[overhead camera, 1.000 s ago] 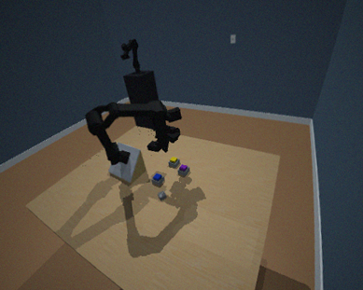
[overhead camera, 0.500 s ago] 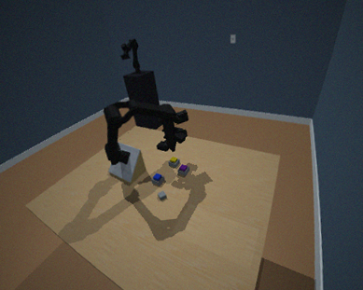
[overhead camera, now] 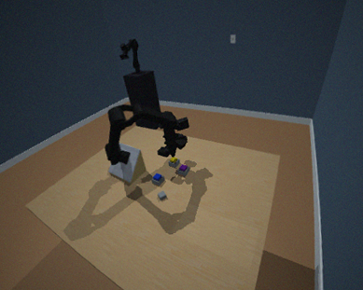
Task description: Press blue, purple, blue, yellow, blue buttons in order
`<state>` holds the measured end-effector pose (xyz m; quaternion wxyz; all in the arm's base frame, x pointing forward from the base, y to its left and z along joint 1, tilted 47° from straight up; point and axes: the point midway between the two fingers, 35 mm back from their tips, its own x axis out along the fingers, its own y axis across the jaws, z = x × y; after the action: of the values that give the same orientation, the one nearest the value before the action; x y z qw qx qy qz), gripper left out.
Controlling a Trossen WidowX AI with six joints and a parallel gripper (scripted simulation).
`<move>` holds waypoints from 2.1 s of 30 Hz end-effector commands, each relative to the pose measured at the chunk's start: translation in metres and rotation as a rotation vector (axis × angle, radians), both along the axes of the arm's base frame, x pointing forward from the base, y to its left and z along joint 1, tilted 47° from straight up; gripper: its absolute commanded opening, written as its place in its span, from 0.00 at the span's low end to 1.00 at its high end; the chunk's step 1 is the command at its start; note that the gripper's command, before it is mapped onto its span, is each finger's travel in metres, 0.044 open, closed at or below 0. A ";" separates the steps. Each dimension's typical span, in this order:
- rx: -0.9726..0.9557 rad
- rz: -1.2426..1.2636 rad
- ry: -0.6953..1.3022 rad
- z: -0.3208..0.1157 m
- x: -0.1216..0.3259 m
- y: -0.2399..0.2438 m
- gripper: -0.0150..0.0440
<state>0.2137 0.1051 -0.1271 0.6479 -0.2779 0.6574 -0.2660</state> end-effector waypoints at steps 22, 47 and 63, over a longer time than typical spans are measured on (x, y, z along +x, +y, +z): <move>-0.010 0.004 0.006 -0.015 -0.002 -0.018 0.29; -0.007 0.004 0.007 0.051 -0.001 0.051 0.29; -0.015 0.005 0.010 0.159 -0.003 -0.055 0.29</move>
<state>0.2201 0.0754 0.0145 0.6497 -0.2756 0.6564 -0.2665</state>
